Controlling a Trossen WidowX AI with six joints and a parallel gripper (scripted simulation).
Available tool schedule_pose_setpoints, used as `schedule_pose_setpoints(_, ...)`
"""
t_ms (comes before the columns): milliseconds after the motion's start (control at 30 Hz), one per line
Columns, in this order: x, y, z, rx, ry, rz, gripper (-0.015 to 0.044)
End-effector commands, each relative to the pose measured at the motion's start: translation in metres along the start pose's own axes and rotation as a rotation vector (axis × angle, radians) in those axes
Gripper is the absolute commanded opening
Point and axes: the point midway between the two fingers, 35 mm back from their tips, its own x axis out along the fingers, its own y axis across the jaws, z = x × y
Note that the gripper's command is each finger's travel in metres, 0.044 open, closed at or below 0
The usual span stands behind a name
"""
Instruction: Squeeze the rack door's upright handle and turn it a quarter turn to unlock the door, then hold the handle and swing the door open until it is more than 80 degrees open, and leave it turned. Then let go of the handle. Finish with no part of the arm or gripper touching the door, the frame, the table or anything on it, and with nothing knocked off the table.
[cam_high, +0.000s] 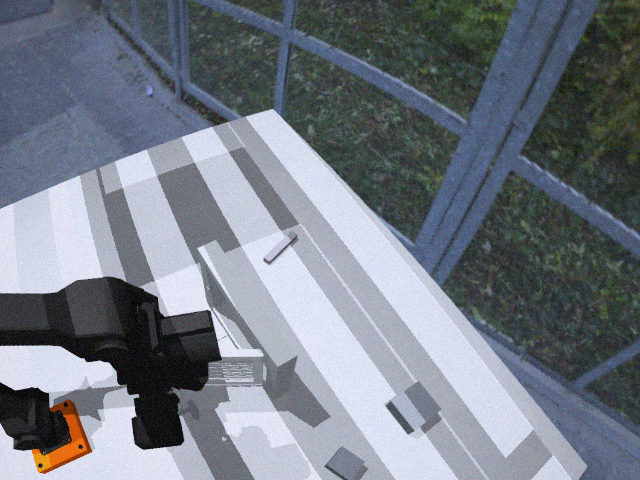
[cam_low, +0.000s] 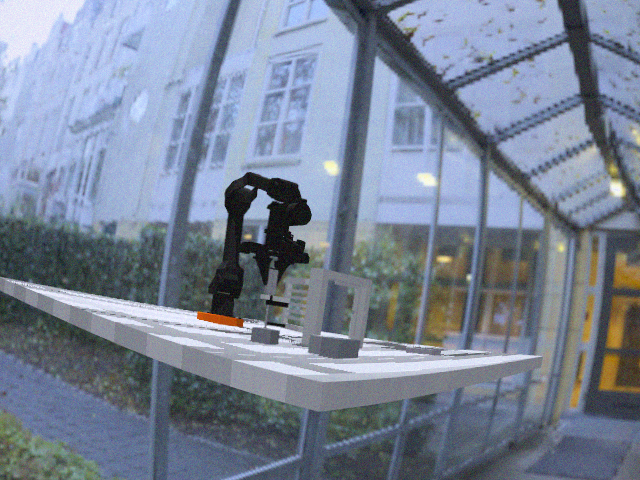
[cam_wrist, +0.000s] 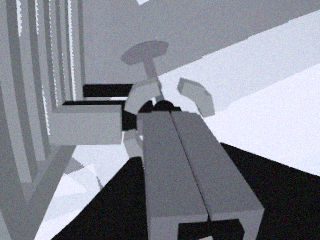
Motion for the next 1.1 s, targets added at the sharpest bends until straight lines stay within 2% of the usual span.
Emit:
schedule_pose_setpoints(0, 0.002, -0.009, 0.002, -0.074, -0.003, -0.006, 0.0024)
schedule_pose_setpoints(1067, 0.001, -0.074, 0.031, -0.508, -0.002, -0.012, 0.0024)
